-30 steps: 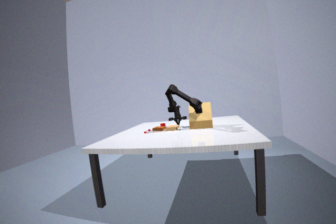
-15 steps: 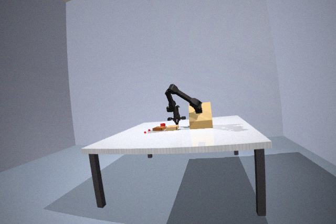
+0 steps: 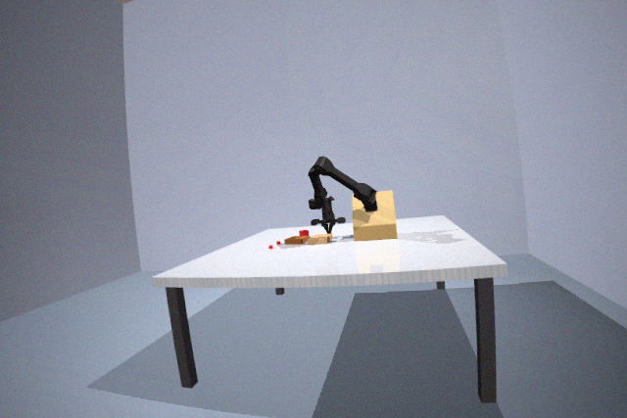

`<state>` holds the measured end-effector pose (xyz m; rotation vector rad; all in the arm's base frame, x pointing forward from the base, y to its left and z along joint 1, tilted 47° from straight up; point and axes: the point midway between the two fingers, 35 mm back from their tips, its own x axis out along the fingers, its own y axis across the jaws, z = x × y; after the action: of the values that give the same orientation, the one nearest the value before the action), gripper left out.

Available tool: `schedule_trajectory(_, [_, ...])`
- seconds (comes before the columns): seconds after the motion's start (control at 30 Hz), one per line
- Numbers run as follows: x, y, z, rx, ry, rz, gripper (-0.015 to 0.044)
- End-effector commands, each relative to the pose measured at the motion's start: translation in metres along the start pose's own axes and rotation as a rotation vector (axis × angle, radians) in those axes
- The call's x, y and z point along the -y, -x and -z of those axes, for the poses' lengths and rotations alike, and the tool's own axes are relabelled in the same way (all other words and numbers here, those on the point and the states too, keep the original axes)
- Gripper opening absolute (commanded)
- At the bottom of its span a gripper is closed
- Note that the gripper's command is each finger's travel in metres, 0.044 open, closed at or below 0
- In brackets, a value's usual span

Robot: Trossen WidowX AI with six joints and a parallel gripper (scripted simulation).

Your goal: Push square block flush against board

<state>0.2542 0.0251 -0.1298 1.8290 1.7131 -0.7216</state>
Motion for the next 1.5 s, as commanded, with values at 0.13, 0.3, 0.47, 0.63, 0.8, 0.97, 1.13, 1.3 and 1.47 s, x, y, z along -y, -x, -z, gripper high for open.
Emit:
schedule_trajectory(0.13, [0.002, -0.002, 0.013, -0.010, -0.006, 0.007, 0.0000])
schedule_trajectory(0.3, [0.001, -0.002, 0.021, -0.009, -0.006, 0.007, 0.0000])
schedule_trajectory(0.47, [0.000, -0.002, 0.028, -0.009, -0.006, 0.007, 0.0000])
schedule_trajectory(0.63, [-0.001, -0.002, 0.035, -0.009, -0.007, 0.007, 0.0000])
schedule_trajectory(0.8, [-0.002, -0.002, 0.042, -0.009, -0.007, 0.007, 0.0000])
schedule_trajectory(0.97, [-0.002, -0.002, 0.041, -0.009, -0.007, 0.007, 0.0000])
schedule_trajectory(1.13, [-0.004, -0.002, 0.033, -0.009, -0.006, 0.007, 0.0000])
schedule_trajectory(1.3, [-0.005, -0.002, 0.025, -0.009, -0.006, 0.007, 0.0000])
schedule_trajectory(1.47, [-0.005, -0.002, 0.016, -0.010, -0.006, 0.007, 0.0000])
